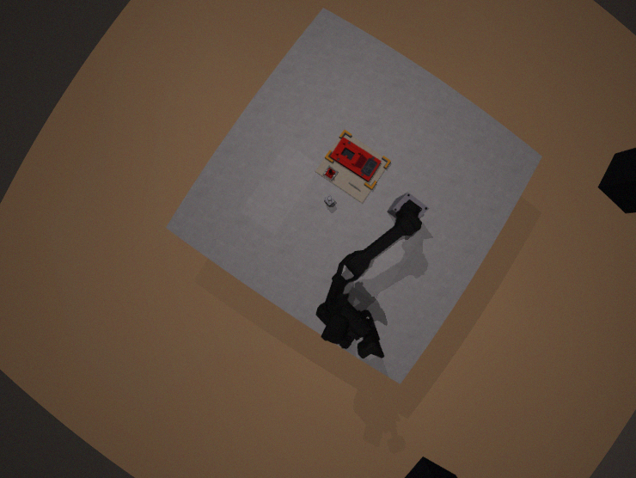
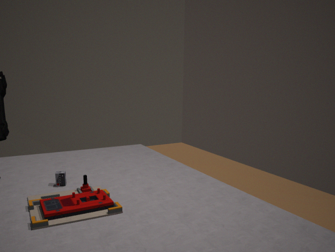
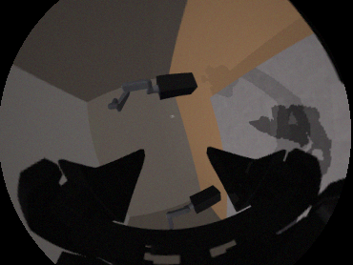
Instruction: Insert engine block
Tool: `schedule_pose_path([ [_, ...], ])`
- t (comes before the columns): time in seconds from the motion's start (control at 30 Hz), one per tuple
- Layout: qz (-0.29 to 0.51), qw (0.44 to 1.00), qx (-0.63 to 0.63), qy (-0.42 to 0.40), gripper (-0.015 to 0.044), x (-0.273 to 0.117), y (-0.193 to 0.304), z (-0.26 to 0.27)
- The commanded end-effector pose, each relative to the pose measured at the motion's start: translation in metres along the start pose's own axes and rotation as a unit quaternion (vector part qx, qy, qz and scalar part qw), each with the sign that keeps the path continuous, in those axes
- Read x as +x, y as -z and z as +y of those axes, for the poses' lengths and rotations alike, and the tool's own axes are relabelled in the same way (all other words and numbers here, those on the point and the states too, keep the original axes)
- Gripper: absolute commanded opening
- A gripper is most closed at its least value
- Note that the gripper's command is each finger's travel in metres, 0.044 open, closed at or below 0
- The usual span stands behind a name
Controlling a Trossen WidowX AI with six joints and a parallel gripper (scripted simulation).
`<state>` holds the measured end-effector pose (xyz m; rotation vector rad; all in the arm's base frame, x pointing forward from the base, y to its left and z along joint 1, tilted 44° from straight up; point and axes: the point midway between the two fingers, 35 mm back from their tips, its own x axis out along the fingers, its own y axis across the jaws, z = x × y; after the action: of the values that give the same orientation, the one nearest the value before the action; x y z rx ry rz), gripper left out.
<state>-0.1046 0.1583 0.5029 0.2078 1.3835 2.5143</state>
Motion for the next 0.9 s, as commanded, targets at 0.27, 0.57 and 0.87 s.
schedule_pose_path([
  [0.27,0.055,0.996,-0.068,-0.036,0.0440,0.003,0.024,0.017],
  [0.57,0.138,0.978,-0.124,-0.099,0.0440,0.001,0.071,0.051],
  [0.87,0.210,0.947,-0.178,-0.167,0.0440,-0.010,0.117,0.078],
])
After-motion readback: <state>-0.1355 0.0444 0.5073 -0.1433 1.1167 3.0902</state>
